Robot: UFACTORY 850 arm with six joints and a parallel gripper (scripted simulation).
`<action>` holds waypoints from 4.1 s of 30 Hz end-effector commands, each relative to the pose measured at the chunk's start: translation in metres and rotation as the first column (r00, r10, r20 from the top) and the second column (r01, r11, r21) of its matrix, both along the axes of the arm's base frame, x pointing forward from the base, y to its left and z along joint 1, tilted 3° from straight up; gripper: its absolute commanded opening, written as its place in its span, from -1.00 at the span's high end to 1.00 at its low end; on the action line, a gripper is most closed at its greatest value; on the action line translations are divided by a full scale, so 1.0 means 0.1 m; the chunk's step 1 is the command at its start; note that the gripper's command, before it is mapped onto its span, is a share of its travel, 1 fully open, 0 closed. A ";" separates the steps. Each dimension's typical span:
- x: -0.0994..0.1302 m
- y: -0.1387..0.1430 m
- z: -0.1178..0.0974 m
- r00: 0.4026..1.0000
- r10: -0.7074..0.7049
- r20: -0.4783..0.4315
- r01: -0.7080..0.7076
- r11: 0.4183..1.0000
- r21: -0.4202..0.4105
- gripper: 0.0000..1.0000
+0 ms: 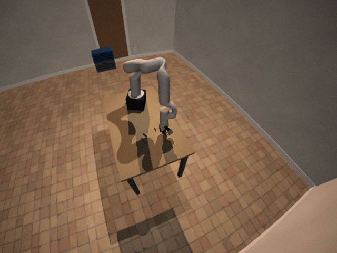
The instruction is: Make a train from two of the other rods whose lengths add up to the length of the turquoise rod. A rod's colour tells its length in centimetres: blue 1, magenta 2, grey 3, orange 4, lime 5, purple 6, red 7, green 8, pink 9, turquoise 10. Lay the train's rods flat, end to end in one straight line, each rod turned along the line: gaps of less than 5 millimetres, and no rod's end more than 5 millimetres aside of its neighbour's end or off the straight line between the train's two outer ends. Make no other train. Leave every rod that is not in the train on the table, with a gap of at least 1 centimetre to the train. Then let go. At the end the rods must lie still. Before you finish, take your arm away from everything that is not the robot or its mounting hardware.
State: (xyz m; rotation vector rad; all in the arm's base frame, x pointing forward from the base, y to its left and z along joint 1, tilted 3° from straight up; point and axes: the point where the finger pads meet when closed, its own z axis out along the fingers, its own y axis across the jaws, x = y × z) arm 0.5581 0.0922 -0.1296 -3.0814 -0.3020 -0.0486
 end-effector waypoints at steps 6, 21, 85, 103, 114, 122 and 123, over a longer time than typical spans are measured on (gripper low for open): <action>0.01 0.00 0.01 1.000 0.000 0.002 0.000 1.000 0.000 0.92; 0.01 0.00 0.01 1.000 0.000 0.002 0.000 1.000 0.000 0.92; -0.02 -0.04 0.91 1.000 0.000 0.002 0.000 1.000 0.001 -1.00; -0.02 -0.04 0.91 1.000 0.000 0.002 0.000 1.000 0.001 -1.00; -0.02 -0.06 1.18 1.000 0.000 0.002 0.000 1.000 0.001 -1.00; -0.03 -0.07 1.49 1.000 0.000 0.002 0.000 1.000 0.001 -1.00; -0.03 -0.07 1.54 1.000 0.000 0.002 0.000 1.000 0.001 -1.00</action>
